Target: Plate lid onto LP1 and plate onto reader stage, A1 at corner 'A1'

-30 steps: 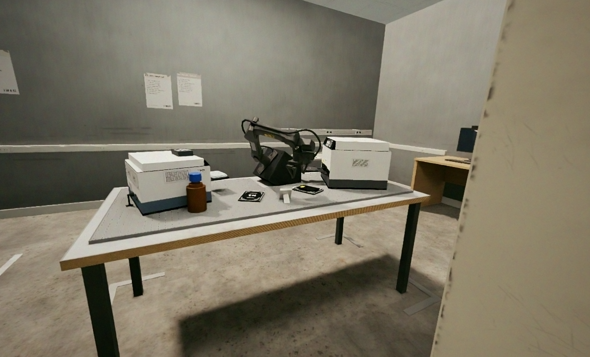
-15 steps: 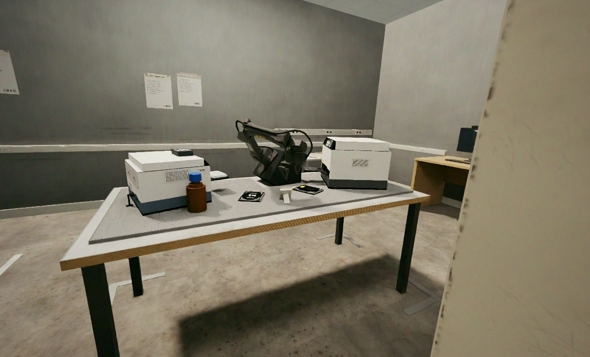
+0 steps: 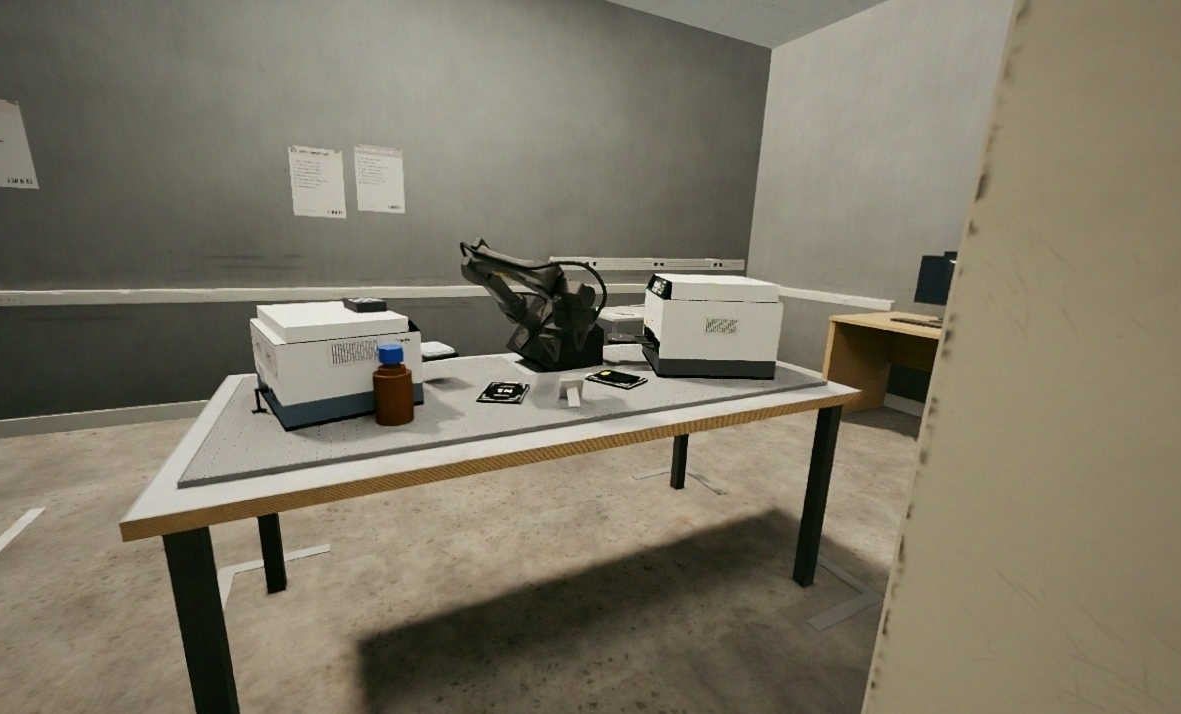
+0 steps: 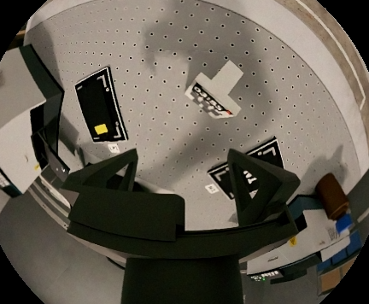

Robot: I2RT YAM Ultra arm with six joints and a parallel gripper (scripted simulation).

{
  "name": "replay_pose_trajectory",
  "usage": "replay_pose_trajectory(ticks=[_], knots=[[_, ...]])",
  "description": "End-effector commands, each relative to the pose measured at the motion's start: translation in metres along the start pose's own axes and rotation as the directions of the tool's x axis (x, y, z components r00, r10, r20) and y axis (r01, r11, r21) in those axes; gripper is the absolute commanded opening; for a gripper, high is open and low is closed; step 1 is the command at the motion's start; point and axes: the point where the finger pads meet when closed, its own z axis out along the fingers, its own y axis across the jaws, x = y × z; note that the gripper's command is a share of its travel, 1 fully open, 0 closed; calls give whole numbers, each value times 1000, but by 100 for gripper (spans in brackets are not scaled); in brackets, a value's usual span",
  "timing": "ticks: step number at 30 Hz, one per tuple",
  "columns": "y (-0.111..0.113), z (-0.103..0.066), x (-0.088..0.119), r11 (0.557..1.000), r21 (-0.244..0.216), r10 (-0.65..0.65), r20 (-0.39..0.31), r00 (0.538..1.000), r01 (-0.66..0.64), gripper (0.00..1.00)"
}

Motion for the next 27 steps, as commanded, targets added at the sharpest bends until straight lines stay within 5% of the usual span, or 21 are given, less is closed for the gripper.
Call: replay_pose_trajectory(ticks=[1, 27], knots=[[-8, -8, 10, 999, -18, -33, 8, 999, 33, 100], [-89, -26, 49, 1000, -24, 18, 50, 999, -17, 100]])
